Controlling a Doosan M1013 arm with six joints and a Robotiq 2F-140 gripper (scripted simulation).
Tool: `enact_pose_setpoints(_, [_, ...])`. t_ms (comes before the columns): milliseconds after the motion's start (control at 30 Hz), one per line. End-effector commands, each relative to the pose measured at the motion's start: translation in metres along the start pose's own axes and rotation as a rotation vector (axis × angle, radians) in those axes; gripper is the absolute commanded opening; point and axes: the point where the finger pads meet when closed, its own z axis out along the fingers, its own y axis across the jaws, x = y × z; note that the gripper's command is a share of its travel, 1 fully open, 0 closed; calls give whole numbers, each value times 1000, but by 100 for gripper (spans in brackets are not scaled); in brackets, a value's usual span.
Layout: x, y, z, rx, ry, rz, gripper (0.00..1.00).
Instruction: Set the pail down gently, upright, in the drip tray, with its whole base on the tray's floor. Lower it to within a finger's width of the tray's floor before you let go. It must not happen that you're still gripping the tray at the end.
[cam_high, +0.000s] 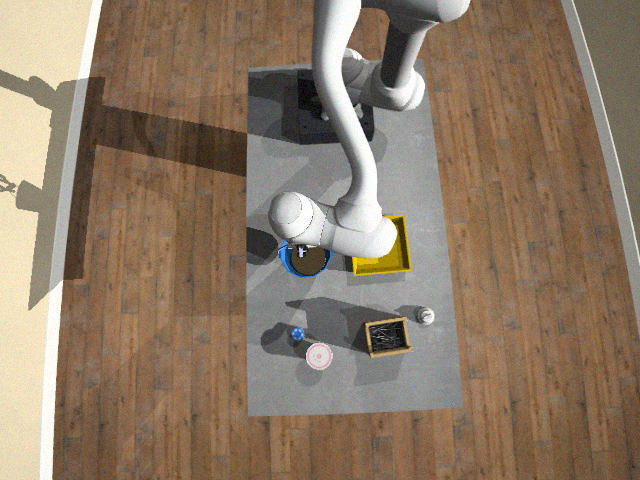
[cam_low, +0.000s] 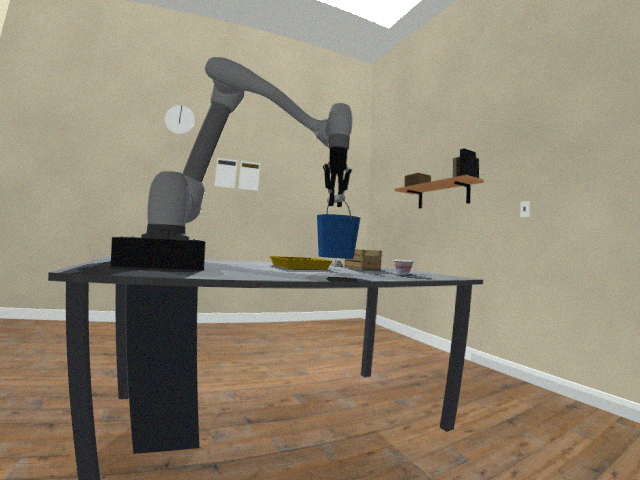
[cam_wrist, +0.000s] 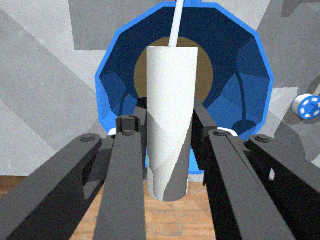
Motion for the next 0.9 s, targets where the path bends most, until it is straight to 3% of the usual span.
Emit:
enact_pose_setpoints(0, [0,1,-12,-8,-4,0,10])
enact_pose_setpoints(867, [0,1,-25,-9,-5,0,10])
